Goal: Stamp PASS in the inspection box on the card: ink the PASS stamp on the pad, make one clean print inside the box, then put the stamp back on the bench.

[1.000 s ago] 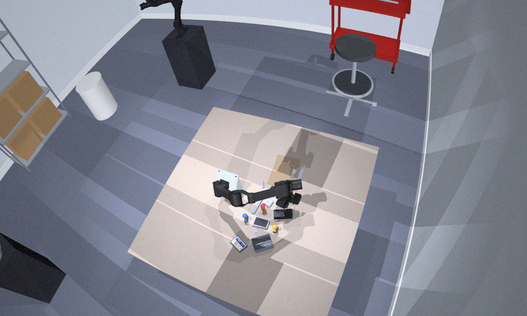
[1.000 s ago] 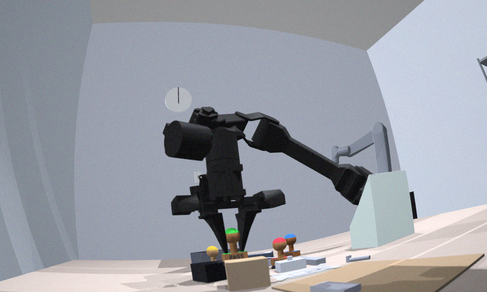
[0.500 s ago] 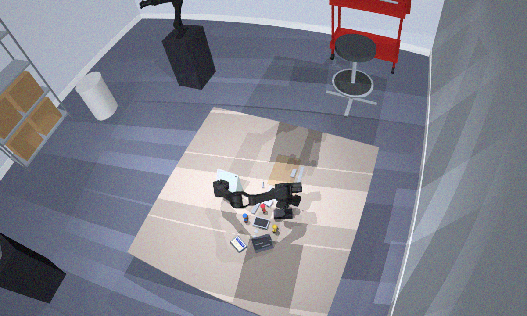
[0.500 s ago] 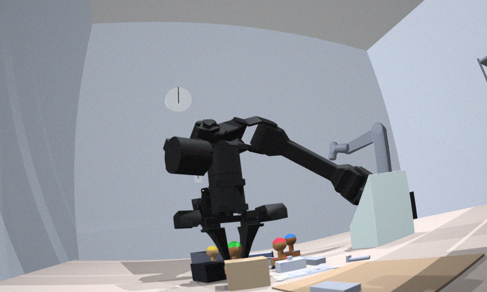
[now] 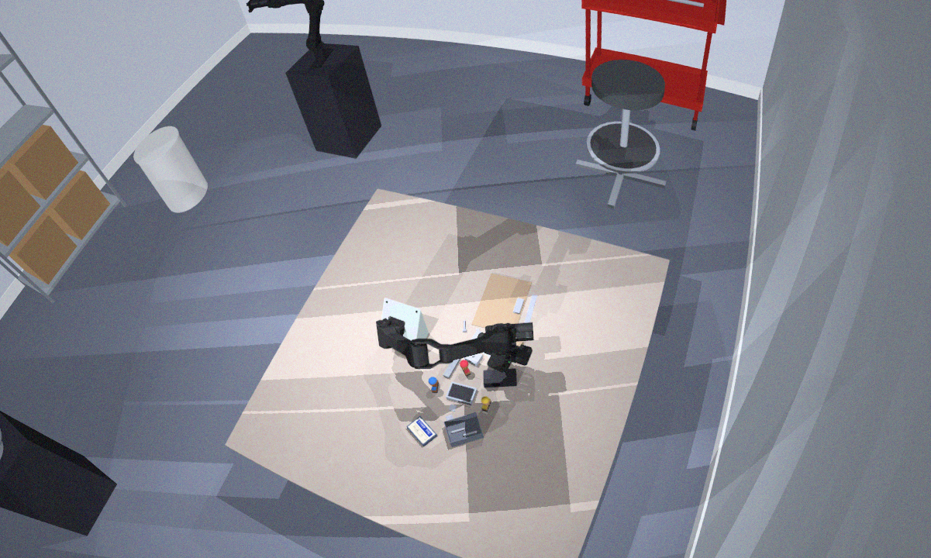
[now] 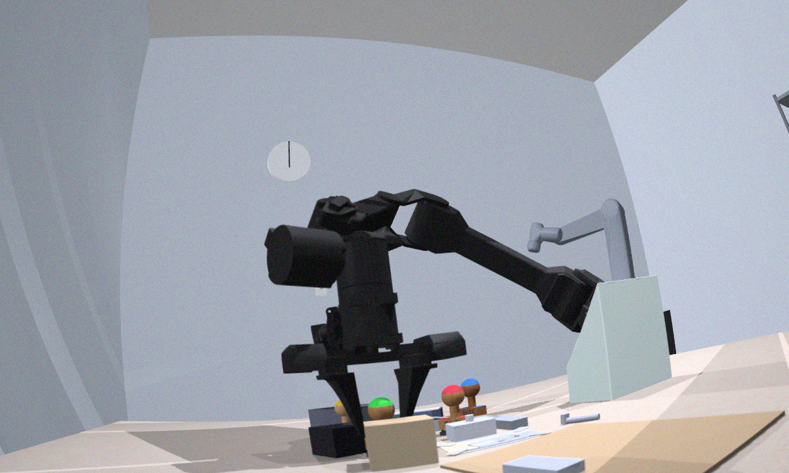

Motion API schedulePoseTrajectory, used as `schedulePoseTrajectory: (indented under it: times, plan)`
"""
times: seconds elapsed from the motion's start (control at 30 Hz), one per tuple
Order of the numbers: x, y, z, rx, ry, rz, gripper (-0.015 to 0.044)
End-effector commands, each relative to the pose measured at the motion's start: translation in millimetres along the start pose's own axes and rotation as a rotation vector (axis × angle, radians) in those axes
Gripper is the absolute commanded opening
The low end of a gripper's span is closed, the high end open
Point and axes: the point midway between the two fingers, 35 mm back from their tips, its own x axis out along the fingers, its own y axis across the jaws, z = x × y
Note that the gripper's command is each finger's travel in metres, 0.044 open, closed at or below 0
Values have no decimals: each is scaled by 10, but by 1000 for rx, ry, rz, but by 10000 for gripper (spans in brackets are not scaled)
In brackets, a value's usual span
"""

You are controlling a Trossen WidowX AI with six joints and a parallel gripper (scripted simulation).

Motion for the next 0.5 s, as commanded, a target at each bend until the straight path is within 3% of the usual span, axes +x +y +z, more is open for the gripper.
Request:
schedulePoseTrajectory:
  times: [0.0,0.23,0.47]
  plan:
    - [-97,16,-11,-1,2,2,261]
    - [-1085,10,-16,-8,2,3,261]
    - [-1179,-6,-9,-9,1,3,261]
